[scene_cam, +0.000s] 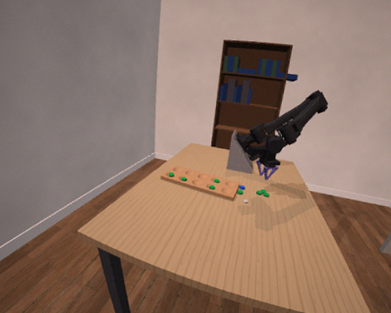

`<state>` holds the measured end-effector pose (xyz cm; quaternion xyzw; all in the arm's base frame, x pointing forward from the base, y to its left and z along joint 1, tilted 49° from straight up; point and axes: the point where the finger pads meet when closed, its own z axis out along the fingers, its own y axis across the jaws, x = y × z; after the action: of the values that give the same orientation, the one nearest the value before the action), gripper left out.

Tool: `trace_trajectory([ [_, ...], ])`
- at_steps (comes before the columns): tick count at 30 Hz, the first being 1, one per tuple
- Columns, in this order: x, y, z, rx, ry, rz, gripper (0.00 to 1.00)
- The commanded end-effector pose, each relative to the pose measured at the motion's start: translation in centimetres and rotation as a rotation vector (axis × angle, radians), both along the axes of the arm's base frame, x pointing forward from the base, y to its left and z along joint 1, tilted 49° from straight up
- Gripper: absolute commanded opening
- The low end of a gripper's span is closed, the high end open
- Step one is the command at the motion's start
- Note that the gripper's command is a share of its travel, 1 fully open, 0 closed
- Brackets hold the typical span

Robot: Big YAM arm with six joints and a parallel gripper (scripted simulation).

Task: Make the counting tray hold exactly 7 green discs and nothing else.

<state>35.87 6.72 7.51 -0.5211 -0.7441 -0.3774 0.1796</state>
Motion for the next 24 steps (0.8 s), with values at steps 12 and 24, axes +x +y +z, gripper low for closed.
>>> trace_trajectory([
  [12,0.5,1.6,-1.5,-0.002,0.008,-0.001,0.44],
  [24,0.7,2.8,-2.4,-0.001,0.006,-0.001,0.44],
])
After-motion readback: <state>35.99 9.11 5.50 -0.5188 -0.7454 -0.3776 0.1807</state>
